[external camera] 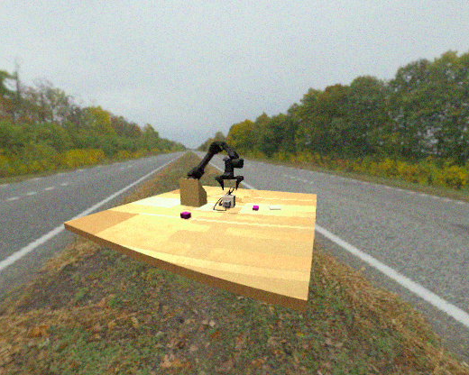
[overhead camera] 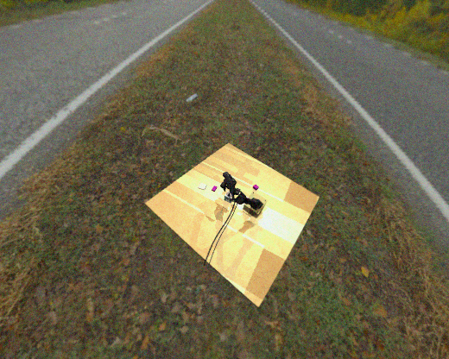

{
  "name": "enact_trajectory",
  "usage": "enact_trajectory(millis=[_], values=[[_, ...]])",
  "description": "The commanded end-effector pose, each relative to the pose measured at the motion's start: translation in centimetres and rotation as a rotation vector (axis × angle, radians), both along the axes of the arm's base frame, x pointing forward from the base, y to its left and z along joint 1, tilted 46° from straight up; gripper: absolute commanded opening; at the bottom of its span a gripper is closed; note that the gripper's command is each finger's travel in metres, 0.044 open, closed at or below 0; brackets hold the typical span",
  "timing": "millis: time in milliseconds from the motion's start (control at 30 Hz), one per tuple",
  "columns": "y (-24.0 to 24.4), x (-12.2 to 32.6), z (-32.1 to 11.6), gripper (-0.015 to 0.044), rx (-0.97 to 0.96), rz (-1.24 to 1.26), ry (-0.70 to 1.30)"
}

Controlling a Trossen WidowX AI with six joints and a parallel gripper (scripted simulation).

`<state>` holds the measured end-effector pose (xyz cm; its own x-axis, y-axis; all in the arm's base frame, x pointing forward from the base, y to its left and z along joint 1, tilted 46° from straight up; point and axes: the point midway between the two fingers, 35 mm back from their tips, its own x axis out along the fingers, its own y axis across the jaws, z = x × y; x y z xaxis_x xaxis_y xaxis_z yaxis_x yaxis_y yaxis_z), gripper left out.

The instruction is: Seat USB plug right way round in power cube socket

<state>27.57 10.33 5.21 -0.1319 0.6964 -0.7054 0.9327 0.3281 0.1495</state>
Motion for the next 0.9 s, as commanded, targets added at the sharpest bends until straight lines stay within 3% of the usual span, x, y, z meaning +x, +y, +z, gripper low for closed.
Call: enact_trajectory(millis=[0,533,867], values=[[0.00,0.00,0.00,0.0414,0.000,0.000,0.000],[0.00,0.00,0.00,0.0000,0.000,0.000,0.000],[0.00,0.00,0.00,0.0000,0.000,0.000,0.000]])
